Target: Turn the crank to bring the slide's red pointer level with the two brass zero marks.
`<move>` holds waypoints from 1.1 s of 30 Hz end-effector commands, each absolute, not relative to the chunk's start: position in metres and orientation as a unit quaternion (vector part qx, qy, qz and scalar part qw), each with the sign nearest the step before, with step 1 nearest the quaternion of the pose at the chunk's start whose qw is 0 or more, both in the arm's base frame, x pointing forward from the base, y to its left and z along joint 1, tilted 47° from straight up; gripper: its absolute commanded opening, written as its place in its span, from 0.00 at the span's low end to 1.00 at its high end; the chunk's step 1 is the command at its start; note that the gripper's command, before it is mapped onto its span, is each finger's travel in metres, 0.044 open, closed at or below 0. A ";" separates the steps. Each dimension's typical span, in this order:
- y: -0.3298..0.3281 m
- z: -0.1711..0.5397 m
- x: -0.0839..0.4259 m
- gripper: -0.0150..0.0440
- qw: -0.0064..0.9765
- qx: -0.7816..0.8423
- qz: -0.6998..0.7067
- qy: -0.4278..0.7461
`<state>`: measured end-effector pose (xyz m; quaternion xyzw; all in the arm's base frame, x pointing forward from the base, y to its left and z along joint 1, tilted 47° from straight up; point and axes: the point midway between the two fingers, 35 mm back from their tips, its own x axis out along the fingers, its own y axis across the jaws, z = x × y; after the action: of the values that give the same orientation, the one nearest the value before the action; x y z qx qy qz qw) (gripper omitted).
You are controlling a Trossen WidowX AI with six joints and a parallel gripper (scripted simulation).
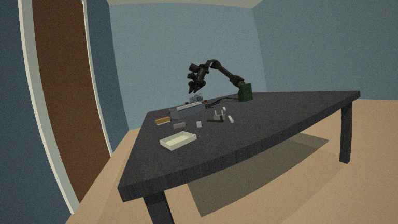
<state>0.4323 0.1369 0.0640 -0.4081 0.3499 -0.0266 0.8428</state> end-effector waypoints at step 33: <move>0.139 0.130 0.386 1.00 0.820 -0.440 0.039 0.364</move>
<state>0.3962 0.1473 0.1259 -0.4323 0.3605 0.0227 0.8262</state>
